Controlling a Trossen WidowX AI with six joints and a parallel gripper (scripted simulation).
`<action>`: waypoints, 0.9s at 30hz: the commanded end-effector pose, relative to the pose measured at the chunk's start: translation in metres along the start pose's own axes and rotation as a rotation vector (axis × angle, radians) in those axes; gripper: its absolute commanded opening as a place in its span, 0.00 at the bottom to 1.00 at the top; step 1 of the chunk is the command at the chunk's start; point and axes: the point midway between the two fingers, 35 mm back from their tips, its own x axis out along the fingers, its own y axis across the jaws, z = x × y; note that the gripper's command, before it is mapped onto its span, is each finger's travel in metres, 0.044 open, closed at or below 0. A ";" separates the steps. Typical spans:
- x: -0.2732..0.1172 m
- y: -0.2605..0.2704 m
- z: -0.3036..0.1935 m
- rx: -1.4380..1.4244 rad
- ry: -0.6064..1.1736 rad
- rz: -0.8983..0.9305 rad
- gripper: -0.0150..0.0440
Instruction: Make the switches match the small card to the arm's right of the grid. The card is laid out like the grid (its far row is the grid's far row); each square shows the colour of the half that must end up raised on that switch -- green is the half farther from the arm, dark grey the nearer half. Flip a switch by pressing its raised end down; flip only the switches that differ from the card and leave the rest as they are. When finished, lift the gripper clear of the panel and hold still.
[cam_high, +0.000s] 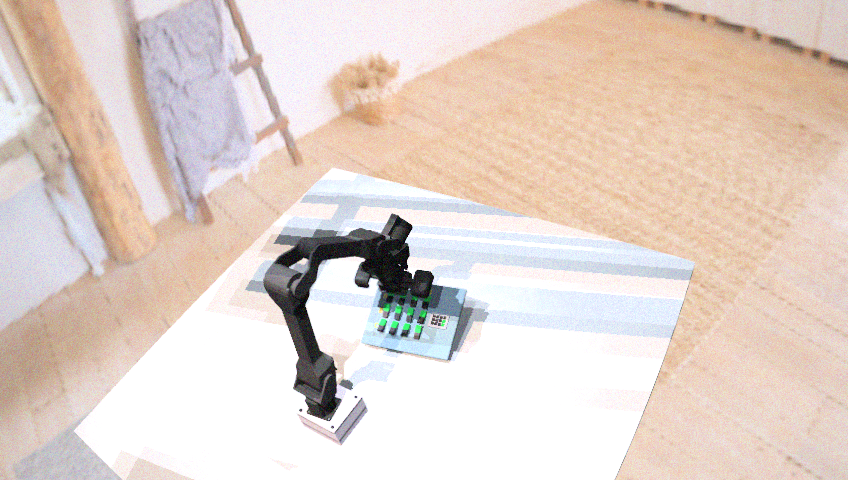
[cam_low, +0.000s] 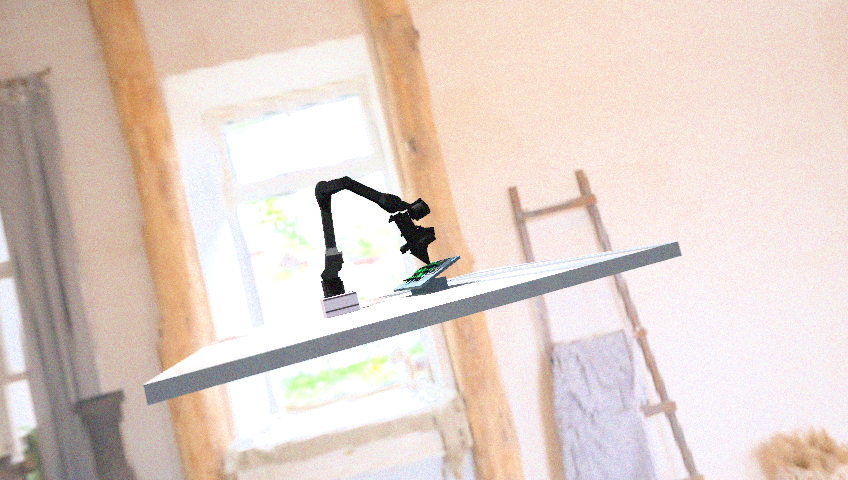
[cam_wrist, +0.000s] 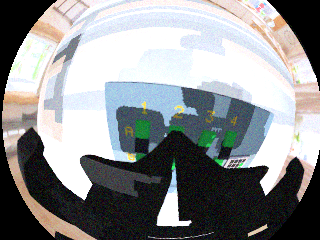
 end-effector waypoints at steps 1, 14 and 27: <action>0.001 0.000 -0.001 0.004 0.003 -0.002 0.25; 0.003 0.000 -0.001 0.004 0.003 -0.002 0.25; -0.062 0.000 -0.003 0.004 -0.022 -0.002 0.25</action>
